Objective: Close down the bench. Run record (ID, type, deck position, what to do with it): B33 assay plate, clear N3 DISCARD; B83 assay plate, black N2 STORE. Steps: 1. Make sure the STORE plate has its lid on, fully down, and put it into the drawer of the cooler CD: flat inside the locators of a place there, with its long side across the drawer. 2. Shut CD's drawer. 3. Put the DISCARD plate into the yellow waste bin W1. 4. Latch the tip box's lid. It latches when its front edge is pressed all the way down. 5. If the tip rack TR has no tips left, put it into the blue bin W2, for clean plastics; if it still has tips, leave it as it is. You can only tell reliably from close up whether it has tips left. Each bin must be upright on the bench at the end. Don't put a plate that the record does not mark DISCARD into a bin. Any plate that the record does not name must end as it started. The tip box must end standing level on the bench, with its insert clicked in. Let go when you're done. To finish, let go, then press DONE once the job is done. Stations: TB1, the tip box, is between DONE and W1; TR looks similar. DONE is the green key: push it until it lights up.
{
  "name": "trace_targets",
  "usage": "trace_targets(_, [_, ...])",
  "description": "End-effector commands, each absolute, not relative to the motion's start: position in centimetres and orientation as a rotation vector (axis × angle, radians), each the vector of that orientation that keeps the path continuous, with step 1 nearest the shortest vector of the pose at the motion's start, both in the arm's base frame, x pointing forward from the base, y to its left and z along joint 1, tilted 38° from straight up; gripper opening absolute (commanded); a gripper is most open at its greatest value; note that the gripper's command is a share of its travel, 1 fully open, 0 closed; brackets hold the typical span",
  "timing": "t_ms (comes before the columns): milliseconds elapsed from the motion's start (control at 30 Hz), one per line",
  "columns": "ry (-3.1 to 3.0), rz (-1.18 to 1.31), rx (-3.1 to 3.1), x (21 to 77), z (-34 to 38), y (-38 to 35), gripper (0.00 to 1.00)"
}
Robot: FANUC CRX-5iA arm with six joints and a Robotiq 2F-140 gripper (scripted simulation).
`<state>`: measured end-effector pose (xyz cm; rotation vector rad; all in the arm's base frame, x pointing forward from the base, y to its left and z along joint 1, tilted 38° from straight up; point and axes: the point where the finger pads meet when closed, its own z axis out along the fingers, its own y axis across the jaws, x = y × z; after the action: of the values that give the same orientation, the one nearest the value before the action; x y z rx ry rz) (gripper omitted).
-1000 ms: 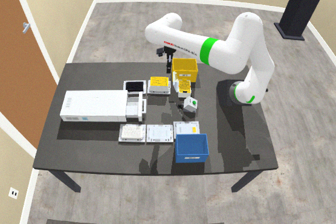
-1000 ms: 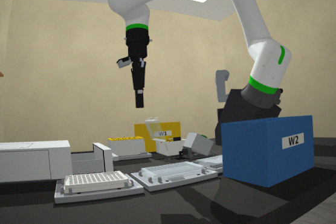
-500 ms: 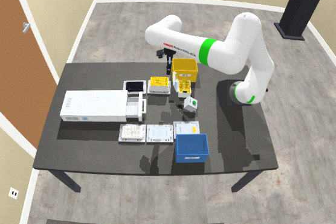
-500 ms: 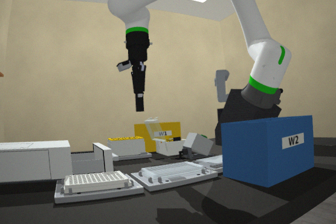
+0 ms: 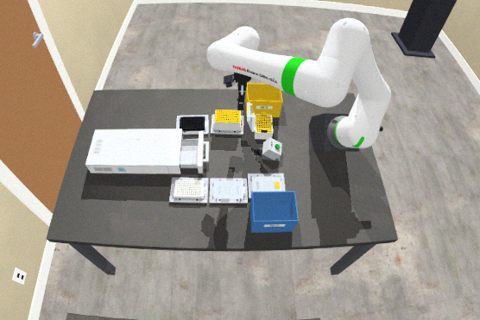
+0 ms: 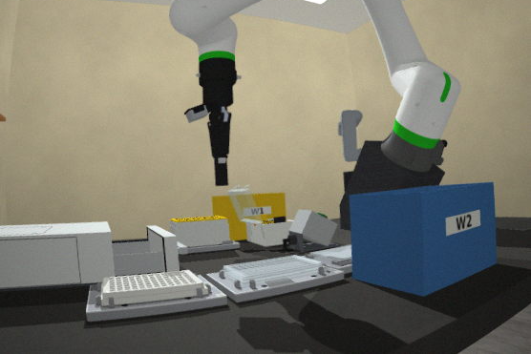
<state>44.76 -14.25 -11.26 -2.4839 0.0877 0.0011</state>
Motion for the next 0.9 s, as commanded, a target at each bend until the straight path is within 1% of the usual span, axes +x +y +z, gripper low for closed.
trace_targets(0, [0.088,0.0,-2.485,44.8,-11.6,-14.0,0.1])
trace_targets(867, [0.088,0.0,-2.485,44.9,-13.7,-12.4,0.1])
